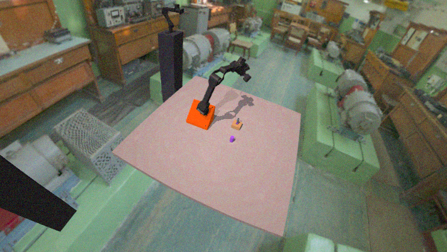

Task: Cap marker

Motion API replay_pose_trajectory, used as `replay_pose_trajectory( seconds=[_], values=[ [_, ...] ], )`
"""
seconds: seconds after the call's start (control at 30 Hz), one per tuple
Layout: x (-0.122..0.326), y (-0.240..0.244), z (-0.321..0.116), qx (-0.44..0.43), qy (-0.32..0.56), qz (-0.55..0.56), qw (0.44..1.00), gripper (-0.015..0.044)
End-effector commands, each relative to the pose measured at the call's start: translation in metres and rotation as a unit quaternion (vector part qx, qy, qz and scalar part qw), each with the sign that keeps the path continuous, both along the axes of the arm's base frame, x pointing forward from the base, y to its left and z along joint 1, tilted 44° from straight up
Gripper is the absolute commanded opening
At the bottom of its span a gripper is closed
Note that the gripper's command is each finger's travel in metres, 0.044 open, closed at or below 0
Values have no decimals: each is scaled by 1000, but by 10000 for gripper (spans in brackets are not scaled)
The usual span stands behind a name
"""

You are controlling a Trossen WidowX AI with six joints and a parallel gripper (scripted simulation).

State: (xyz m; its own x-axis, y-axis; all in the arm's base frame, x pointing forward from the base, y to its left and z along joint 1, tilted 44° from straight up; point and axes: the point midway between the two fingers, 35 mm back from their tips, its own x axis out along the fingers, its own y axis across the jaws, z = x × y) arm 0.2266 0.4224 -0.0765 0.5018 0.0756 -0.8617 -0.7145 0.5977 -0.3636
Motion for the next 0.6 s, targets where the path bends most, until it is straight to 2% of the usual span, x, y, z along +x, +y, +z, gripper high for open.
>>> replay_pose_trajectory(
  seconds=[0.0,0.3,0.57],
  values=[
    [39,-44,22,-42,-5,-27,999,249],
    [109,-183,75,-147,18,-106,983,249],
    [121,-318,121,-253,70,-161,951,249]
  ],
)
